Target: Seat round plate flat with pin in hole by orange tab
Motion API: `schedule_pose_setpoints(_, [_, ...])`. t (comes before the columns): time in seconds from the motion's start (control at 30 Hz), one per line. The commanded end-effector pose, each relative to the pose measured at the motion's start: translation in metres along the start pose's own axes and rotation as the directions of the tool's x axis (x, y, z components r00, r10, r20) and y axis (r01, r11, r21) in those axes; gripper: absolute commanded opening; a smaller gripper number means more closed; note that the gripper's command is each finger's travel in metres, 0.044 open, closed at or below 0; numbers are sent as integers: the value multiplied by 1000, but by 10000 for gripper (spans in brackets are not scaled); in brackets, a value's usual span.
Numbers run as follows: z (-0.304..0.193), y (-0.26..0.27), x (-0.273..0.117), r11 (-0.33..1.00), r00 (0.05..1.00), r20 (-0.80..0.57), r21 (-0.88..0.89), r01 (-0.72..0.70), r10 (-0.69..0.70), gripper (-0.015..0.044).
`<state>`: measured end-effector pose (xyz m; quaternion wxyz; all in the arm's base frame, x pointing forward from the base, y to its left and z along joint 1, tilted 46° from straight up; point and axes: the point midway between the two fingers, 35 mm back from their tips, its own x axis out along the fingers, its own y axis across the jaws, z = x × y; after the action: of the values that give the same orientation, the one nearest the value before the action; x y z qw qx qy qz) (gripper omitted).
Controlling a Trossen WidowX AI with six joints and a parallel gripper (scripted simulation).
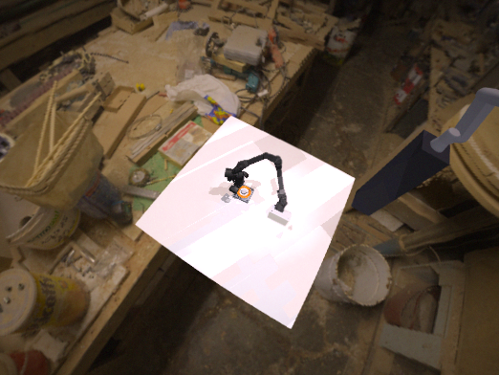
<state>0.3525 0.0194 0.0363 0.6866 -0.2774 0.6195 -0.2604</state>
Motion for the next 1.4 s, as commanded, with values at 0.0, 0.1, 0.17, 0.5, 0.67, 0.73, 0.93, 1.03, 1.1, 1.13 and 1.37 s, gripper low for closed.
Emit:
schedule_pose_setpoints(0.0, [0, 7, 3, 1000, 1000, -6, 0, 2, -2, 0])
schedule_pose_setpoints(0.1, [0, 10, 3, 1000, 1000, -6, 0, 2, -2, 0])
schedule_pose_setpoints(0.17, [-1, 11, 3, 1000, 1000, -6, 0, 2, -2, 0])
schedule_pose_setpoints(0.5, [-2, 19, 3, 1000, 1000, -6, 0, 1, -1, 0])
schedule_pose_setpoints(0.67, [-3, 24, 3, 1000, 1000, -6, 0, 1, -1, 0])
schedule_pose_setpoints(0.73, [-3, 26, 3, 1000, 1000, -6, 0, 1, -1, 0])
schedule_pose_setpoints(0.93, [-6, 31, 2, 1000, 1000, -6, 0, 1, -1, 0])
schedule_pose_setpoints(1.03, [-7, 34, 2, 1000, 1000, -6, 0, 0, 0, 0])
schedule_pose_setpoints(1.1, [-8, 36, 2, 1000, 1000, -6, -1, 0, 0, 0])
schedule_pose_setpoints(1.13, [-9, 37, 2, 1000, 1000, -6, -1, 0, 0, 0])
schedule_pose_setpoints(1.37, [-13, 42, 1, 1000, 1000, -6, -1, 0, 0, 0])
